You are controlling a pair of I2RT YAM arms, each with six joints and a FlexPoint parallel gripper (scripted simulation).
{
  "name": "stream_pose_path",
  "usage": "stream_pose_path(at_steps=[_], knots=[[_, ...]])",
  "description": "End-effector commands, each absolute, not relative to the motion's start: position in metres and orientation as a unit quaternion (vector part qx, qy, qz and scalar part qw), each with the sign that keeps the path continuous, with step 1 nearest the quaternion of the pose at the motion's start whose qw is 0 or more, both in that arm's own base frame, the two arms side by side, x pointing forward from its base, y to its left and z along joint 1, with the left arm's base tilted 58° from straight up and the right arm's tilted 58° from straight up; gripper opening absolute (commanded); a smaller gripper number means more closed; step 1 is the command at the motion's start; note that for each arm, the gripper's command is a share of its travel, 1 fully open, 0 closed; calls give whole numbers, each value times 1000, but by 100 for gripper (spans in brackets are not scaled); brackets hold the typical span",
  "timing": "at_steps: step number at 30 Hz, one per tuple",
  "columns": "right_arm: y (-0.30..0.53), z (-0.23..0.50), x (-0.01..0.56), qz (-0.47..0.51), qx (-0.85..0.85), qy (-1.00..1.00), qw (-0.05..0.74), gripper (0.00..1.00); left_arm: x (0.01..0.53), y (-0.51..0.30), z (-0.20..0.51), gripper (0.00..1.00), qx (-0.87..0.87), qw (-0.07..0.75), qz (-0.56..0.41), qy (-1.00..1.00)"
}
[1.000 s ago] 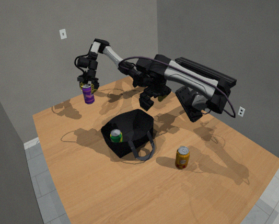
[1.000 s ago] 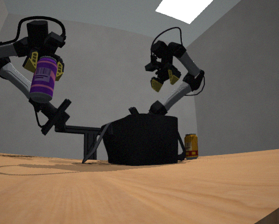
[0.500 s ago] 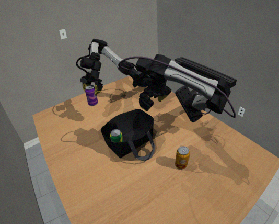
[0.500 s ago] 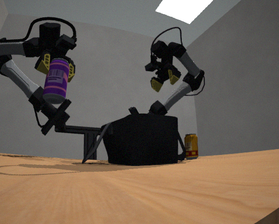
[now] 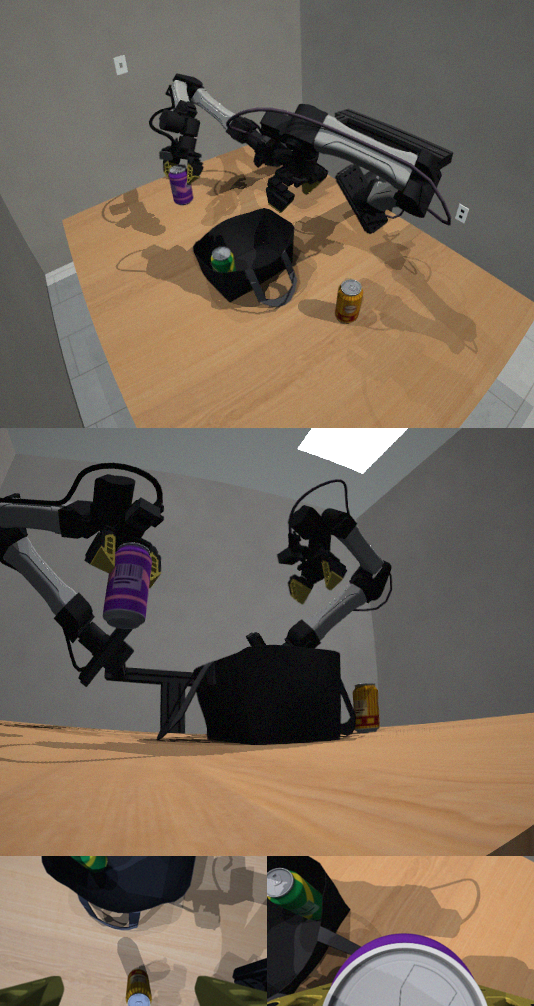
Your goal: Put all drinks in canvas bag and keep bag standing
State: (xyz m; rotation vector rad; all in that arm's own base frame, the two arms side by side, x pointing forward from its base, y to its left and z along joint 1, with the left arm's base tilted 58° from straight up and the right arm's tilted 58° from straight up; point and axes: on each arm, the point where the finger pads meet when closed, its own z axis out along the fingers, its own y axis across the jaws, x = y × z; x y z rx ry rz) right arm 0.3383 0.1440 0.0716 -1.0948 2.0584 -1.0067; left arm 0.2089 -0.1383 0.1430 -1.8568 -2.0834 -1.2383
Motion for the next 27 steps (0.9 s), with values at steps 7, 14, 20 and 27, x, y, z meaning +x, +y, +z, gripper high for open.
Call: stream_pose_path(at_steps=[7, 14, 20, 27], knots=[[164, 89, 348, -350, -400, 771, 350, 67, 209, -147, 149, 100, -611, 31, -397, -684], [171, 79, 345, -345, -402, 773, 348, 67, 209, -147, 149, 100, -611, 31, -397, -684], [182, 73, 347, -356, -381, 773, 362, 67, 209, -147, 149, 100, -611, 31, -397, -684], [195, 54, 344, -354, -379, 774, 363, 67, 209, -147, 149, 100, -611, 31, -397, -684]])
